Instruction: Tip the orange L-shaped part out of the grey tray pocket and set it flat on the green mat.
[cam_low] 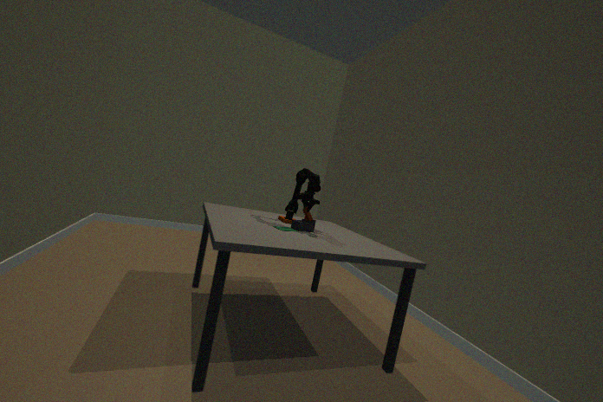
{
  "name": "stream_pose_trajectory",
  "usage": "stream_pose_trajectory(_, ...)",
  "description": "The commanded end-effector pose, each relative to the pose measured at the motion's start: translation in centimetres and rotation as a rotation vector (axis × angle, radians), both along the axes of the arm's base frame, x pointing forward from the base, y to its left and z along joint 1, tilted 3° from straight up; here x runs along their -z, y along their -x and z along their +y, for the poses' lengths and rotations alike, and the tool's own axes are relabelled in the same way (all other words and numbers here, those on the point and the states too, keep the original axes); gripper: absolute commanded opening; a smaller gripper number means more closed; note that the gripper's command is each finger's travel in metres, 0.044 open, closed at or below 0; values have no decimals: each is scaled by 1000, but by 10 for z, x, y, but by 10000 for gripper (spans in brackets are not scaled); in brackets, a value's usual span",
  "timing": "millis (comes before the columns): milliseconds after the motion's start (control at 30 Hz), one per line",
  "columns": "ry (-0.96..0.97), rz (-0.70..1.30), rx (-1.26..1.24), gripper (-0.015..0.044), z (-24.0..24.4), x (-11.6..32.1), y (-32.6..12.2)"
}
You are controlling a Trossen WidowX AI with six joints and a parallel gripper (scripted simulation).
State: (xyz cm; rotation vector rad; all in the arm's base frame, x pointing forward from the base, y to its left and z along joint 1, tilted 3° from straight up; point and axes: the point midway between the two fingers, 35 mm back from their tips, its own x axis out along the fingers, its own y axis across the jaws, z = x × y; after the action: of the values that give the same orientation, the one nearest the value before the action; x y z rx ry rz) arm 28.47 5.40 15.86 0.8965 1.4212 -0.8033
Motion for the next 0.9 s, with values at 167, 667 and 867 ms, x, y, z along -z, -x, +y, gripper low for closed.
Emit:
stream_pose_trajectory(167,-5,-8,-2,0,0,-14,-1)
stream_pose_trajectory(667,-3,-8,-2,0,-19,-15,-8)
stream_pose_trajectory(867,0,-9,-2,0,-46,-11,-18)
